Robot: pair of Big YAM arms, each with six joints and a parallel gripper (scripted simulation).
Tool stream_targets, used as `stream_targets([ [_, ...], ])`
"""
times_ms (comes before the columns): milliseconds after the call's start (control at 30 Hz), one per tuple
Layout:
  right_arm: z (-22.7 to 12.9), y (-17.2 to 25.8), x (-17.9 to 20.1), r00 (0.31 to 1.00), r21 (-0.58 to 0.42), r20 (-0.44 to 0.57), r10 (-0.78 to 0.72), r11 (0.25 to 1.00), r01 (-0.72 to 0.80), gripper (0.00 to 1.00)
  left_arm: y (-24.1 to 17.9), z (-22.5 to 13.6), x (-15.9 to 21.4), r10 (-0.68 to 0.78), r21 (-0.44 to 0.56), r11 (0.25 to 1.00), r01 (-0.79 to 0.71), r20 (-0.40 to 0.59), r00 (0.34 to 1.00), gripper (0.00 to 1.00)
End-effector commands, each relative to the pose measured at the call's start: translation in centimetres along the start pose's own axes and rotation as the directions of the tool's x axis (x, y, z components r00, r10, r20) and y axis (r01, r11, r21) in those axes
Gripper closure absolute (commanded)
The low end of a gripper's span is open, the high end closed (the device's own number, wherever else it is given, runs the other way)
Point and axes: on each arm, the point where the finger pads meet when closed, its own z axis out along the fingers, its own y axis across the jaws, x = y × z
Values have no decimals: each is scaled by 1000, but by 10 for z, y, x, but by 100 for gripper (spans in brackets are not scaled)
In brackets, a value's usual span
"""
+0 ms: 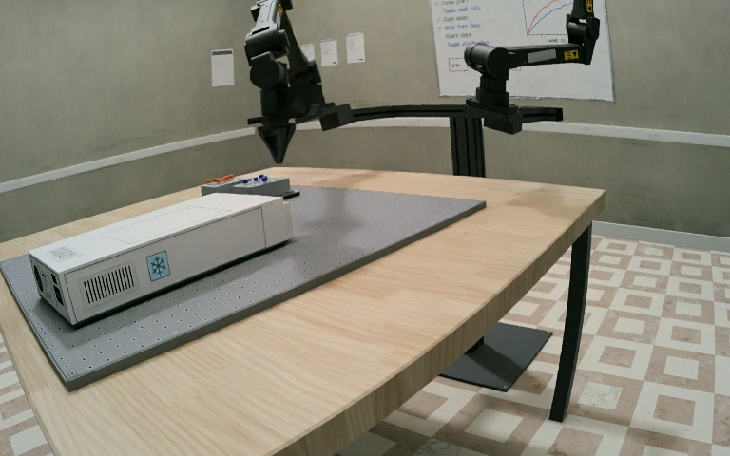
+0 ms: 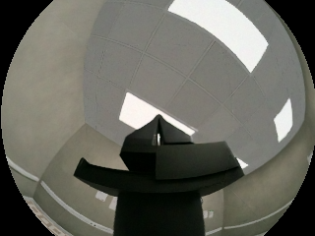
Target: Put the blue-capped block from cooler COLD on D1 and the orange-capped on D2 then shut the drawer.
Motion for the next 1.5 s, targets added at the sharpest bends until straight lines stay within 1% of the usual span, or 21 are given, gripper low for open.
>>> stream_targets([
  [0,-40,-17,-18,999,54,45,16,998,-19,100,1,8,24,-2,1,1000,2,-35,999,100],
  [67,-43,-20,-15,999,54,46,22,998,-24,100,1,8,24,-2,1,1000,2,-35,999,100],
  [167,-37,-21,-11,999,47,40,27,998,-29,100,1,8,24,-2,1,1000,2,-35,999,100],
  [1467,-38,-21,-12,999,49,42,26,998,-28,100,1,8,24,-2,1,1000,2,-35,999,100],
])
